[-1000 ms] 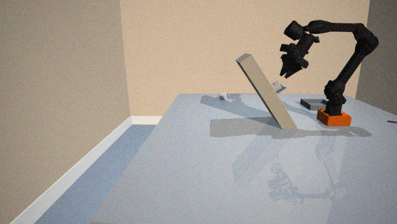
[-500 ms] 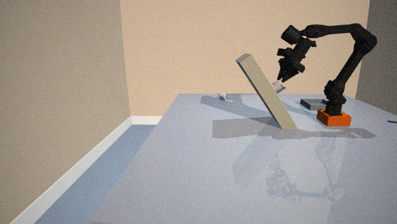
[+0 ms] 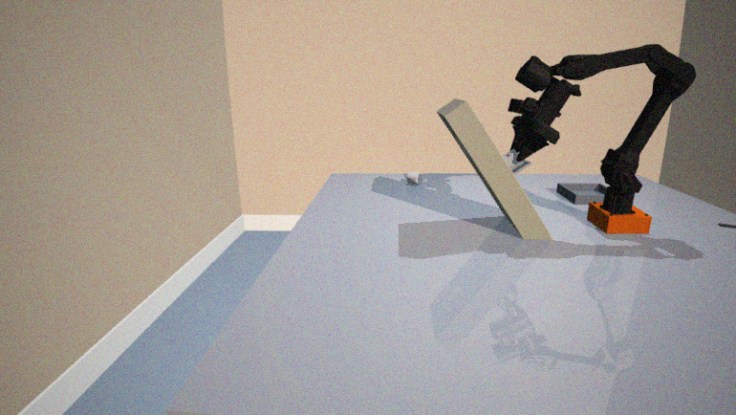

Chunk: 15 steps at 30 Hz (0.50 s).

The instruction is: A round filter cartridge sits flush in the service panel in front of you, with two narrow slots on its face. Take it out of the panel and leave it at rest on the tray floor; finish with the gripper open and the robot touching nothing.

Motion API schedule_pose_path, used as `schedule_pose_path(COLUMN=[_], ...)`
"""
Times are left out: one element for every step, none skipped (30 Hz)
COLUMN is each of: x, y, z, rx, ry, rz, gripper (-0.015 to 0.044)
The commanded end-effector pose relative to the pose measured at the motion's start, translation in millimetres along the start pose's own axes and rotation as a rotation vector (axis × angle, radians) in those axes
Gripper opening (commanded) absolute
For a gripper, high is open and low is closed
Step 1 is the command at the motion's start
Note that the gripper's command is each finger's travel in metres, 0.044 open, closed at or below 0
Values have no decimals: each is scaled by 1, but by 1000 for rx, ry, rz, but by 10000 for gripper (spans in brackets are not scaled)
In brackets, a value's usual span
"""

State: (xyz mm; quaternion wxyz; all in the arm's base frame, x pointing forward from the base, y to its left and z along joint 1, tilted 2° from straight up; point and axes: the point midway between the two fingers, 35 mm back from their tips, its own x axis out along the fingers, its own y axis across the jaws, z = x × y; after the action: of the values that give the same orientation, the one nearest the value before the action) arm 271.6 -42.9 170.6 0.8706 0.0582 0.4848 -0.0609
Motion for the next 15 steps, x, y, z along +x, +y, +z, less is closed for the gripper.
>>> schedule_pose_path(x=[6,6,6,3,3,3,3,3,3,3,3,3,3,3,3], y=[-1,-1,-1,0,0,0,0,0,0,0,0,0,0,0,0], z=[-3,-3,-3,-1,-1,-1,-1,-1,-1,-1,-1,-1,-1,-1,-1], rx=[7,7,7,0,0,0,0,0,0,0,0,0,0,0,0], ry=[9,9,9,3,3,3,3,3,3,3,3,3,3,3,3], rz=[-4,-4,-4,0,0,0,0,0,0,0,0,0,0,0,0], gripper=[305,305,305,278,272,265,258,252,245,238,232,225,218,212,205])
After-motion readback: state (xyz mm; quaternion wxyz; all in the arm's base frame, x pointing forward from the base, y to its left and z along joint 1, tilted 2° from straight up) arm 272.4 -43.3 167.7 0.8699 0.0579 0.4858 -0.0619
